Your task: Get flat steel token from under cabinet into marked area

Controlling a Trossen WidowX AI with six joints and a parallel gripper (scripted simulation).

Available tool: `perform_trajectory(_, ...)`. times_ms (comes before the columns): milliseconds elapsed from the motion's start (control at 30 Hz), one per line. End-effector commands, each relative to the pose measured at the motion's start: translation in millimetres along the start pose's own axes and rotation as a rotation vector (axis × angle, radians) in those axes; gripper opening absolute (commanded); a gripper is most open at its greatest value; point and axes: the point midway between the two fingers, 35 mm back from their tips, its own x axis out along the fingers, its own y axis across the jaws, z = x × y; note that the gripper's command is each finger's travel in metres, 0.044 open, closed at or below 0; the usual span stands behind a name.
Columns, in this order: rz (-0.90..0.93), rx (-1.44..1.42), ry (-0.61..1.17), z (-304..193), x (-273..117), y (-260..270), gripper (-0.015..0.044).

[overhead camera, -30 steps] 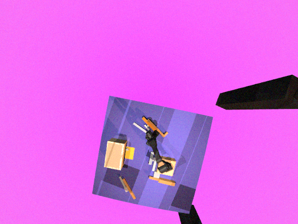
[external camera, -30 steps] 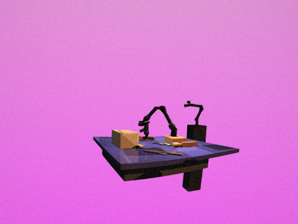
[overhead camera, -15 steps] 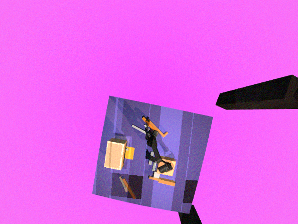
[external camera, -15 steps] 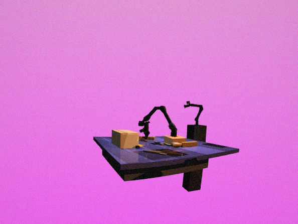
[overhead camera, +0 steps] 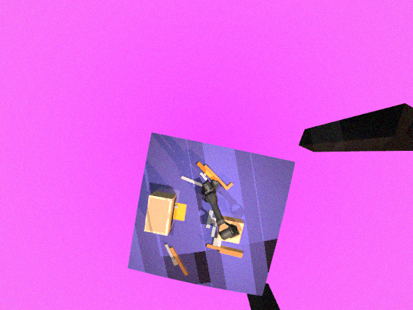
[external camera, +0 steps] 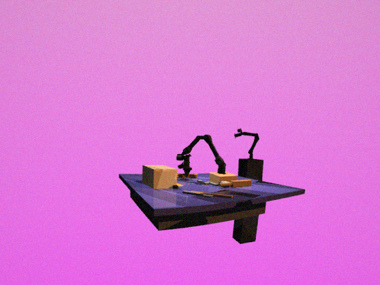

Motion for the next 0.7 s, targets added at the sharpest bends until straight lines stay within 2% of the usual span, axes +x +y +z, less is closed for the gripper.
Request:
perform_trajectory(0, -0.012, -0.032, -0.019, 4.8, -4.1, -3.4, 0.0)
perform_trajectory(667, -0.013, -0.189, -0.018, 4.7, -4.1, -3.5, 0.0)
